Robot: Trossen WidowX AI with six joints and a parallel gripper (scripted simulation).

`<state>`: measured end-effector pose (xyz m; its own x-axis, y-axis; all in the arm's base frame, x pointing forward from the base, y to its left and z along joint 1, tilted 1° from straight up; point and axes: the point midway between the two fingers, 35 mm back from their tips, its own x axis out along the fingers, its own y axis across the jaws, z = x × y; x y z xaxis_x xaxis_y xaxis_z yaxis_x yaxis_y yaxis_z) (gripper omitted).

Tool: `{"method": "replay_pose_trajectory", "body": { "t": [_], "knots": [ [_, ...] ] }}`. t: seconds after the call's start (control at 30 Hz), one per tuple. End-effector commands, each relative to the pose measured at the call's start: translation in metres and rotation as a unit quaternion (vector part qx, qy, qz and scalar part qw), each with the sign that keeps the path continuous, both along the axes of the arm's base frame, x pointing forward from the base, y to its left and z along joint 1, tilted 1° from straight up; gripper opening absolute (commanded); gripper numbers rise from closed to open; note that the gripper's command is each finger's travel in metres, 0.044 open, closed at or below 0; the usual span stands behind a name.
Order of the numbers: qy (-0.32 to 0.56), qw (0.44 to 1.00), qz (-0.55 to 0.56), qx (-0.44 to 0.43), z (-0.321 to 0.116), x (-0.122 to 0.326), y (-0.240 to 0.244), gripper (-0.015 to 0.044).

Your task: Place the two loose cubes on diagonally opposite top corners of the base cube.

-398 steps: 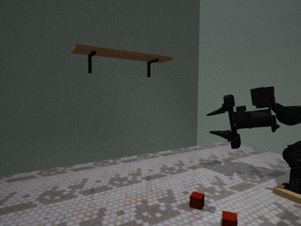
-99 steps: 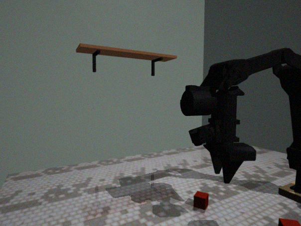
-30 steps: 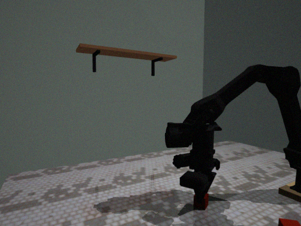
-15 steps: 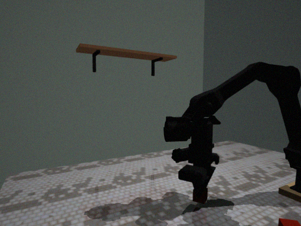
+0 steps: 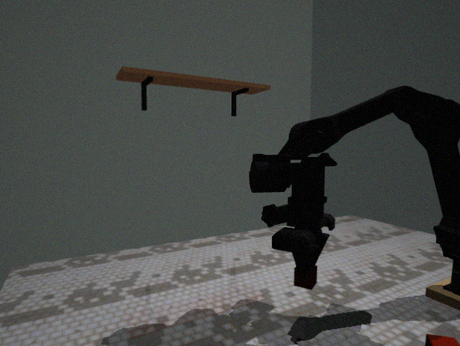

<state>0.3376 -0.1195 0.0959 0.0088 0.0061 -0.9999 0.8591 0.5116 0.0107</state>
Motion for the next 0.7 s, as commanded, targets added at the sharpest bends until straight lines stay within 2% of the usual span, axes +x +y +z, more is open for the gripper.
{"method": "replay_pose_trajectory", "body": {
  "t": [0.0, 0.5, 0.67],
  "knots": [
    [-0.002, 1.000, -0.002, -0.002, 0.016, 0.000, 0.000, 0.0105],
    [-0.002, 1.000, 0.001, -0.002, 0.048, -0.005, 0.002, 0.0105],
    [-0.002, 0.998, 0.058, -0.002, 0.048, -0.005, 0.016, 0.0105]
  ]
}}
